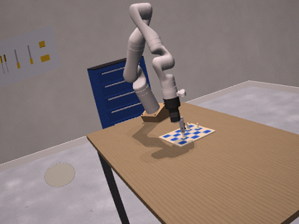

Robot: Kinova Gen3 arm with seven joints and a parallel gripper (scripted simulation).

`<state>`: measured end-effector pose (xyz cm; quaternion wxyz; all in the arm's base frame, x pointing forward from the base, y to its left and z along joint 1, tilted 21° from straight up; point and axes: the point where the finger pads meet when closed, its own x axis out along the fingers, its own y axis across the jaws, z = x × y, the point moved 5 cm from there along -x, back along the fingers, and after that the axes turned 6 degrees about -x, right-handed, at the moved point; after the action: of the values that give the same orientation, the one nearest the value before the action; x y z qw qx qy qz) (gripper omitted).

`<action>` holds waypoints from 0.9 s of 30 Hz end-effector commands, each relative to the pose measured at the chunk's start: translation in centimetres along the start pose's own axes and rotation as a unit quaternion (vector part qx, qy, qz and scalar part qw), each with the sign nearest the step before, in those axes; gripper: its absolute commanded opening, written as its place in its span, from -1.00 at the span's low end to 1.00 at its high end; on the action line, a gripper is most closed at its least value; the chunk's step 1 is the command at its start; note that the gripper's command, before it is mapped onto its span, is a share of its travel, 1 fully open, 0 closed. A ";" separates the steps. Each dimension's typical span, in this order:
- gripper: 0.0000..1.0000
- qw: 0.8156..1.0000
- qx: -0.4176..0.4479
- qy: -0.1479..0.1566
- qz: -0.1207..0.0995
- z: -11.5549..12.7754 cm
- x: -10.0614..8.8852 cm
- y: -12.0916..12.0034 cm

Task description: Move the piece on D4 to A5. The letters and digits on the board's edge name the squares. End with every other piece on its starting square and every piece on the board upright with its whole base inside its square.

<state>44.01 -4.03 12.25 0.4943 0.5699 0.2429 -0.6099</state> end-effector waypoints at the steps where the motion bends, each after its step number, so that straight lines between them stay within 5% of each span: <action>1: 0.45 1.000 0.001 -0.001 -0.001 0.1 0.4 0.0; 27: 0.45 1.000 0.001 -0.001 -0.001 0.1 2.9 0.0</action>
<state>44.33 -5.04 9.57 0.4936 0.5692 0.2426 -0.6111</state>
